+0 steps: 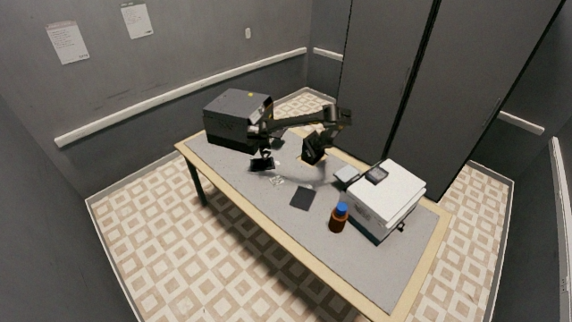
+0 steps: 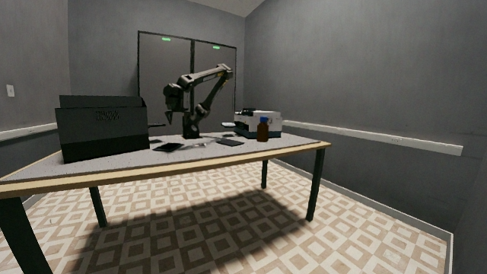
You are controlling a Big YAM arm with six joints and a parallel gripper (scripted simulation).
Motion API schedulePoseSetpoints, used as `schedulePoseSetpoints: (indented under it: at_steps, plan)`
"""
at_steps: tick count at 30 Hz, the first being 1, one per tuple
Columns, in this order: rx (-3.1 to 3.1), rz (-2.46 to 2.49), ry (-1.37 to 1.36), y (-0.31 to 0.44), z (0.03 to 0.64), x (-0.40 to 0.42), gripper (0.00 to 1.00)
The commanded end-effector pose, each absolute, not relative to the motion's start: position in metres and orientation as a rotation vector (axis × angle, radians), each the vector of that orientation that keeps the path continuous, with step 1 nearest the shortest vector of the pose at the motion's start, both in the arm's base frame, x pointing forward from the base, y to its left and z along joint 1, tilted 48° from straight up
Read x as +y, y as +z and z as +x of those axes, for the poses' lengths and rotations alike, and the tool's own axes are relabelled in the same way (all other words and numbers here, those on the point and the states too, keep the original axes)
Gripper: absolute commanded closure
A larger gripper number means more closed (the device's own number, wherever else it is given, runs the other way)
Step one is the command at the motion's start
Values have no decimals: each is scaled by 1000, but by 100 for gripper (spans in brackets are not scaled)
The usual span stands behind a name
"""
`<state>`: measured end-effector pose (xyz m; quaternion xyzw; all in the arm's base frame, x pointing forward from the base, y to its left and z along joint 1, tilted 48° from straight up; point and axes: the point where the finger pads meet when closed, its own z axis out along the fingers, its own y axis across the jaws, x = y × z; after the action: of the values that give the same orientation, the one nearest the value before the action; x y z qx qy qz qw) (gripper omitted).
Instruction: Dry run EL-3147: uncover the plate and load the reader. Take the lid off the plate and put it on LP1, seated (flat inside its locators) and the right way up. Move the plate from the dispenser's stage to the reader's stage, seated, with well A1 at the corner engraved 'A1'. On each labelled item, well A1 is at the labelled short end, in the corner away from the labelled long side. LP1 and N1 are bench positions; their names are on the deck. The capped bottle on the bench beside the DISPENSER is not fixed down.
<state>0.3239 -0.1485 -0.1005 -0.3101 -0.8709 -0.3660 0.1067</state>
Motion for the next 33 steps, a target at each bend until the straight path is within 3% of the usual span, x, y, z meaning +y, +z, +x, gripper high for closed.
schedulePoseSetpoints:
  at_steps: [1,24,33]
  plan:
    - [-2566,-924,-1071,-87,330,-142,0]
    - [-2633,-875,-1053,0,359,-104,0]
    - [-2590,-878,-1052,8,345,-85,0]
